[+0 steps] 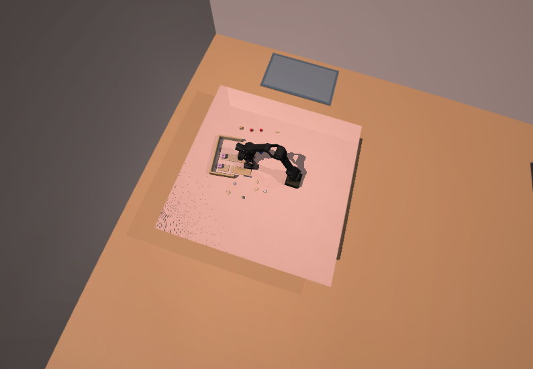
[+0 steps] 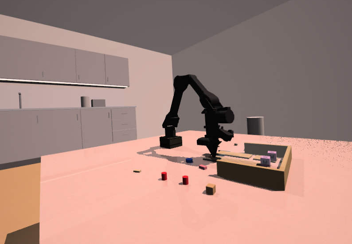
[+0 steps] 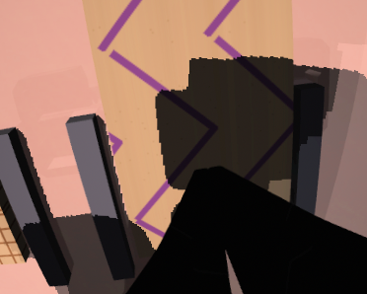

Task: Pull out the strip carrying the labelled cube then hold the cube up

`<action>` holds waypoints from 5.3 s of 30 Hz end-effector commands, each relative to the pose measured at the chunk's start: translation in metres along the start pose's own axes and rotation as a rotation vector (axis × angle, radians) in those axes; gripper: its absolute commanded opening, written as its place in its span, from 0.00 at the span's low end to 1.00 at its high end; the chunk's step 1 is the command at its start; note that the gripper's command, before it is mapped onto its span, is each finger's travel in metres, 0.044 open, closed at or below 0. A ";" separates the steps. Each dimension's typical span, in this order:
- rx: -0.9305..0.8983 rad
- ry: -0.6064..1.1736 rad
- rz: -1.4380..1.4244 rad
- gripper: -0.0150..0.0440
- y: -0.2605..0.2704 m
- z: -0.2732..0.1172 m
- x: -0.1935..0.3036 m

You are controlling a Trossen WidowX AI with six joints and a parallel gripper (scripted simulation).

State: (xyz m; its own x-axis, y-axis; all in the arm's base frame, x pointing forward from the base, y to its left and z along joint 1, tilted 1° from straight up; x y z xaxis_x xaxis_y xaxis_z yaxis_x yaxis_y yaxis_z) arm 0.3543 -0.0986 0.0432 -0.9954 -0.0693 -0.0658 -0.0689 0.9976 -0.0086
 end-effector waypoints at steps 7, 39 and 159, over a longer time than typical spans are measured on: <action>-0.003 0.019 -0.003 0.25 0.002 0.004 0.019; -0.003 0.023 -0.003 0.25 0.005 0.006 0.068; -0.004 0.027 -0.075 0.61 0.007 -0.043 0.130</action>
State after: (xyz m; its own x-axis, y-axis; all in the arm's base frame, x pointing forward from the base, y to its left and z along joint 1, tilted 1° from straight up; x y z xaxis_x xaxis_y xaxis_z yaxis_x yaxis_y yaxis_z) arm 0.2110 -0.1013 0.0760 -0.9906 -0.1297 -0.0433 -0.1294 0.9916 -0.0087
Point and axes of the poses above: the point midway between the two fingers, 35 mm back from their tips, its own z axis out along the fingers, its own y axis across the jaws, x = y × z, the point moved 5 cm from there along -z, back along the fingers, and after that the axes turned 4 degrees about -z, right-handed, at the moved point
